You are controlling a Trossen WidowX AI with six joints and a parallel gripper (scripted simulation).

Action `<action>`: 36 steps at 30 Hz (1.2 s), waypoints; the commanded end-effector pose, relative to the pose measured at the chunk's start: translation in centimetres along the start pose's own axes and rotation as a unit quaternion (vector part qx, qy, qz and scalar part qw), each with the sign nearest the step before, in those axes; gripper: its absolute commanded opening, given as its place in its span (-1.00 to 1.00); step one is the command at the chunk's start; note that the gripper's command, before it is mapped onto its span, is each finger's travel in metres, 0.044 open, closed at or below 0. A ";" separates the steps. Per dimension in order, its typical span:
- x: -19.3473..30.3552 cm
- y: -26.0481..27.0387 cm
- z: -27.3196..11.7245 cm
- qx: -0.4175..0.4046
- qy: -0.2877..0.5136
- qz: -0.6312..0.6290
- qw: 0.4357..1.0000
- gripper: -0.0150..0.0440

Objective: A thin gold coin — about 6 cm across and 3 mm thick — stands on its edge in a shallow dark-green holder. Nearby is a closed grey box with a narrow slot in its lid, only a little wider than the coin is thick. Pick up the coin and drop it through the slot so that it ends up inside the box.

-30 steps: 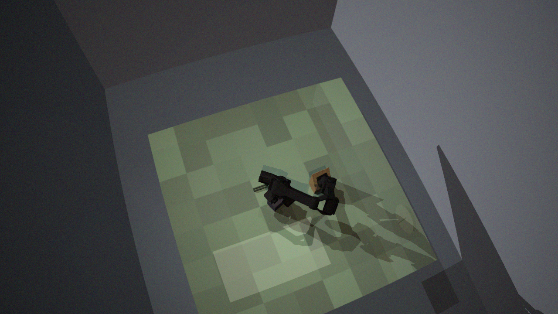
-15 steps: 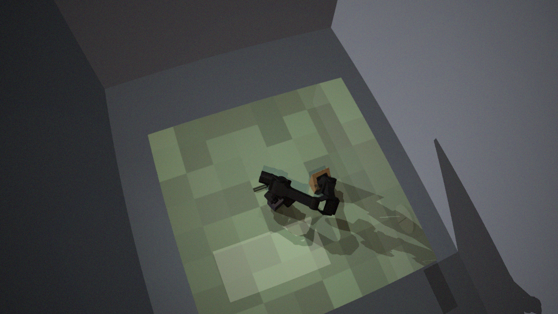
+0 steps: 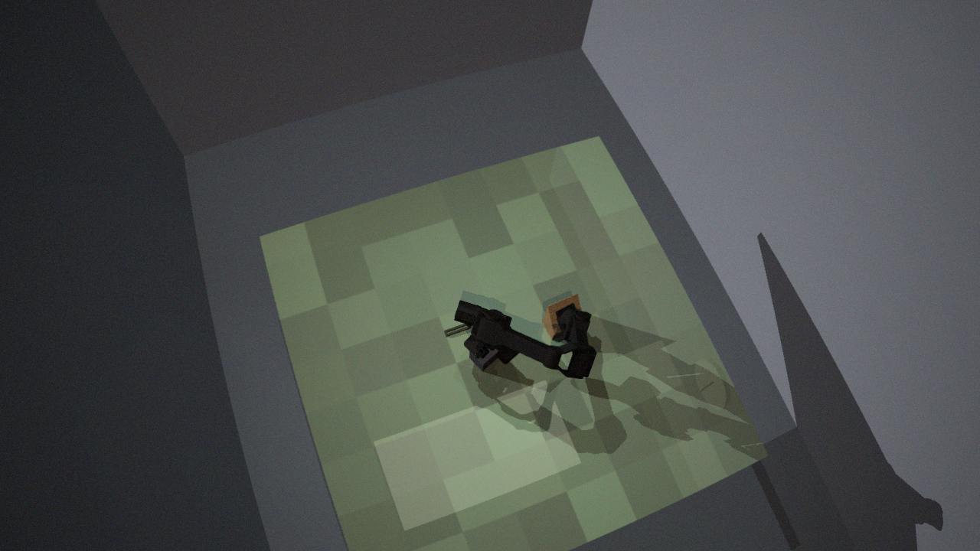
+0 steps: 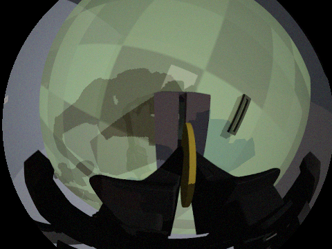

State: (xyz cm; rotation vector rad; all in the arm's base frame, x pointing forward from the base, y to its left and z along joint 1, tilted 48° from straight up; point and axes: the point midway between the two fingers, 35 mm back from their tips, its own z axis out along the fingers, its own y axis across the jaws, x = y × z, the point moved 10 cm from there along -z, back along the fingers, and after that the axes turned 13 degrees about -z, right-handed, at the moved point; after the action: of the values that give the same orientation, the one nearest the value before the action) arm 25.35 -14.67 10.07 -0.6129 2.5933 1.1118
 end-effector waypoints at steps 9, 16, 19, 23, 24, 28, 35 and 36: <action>0.0 0.1 0.6 -0.001 -0.001 0.005 1.000 -0.49; 0.1 0.1 1.0 -0.001 -0.001 0.005 1.000 -0.49; 0.0 0.1 1.1 -0.001 -0.001 0.005 1.000 -0.49; 0.0 0.1 1.3 -0.001 -0.001 0.005 1.000 -0.49; 0.0 0.1 1.3 -0.001 -0.001 0.005 1.000 -0.49; 0.0 0.1 1.5 -0.001 -0.001 0.005 1.000 -0.49; 0.0 0.1 1.8 -0.001 -0.001 0.005 1.000 -0.49; 0.0 0.1 1.8 -0.001 -0.001 0.005 1.000 -0.49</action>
State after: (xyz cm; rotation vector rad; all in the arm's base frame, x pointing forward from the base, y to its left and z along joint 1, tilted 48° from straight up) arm 25.44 -13.43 9.04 -0.6081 2.5973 1.1111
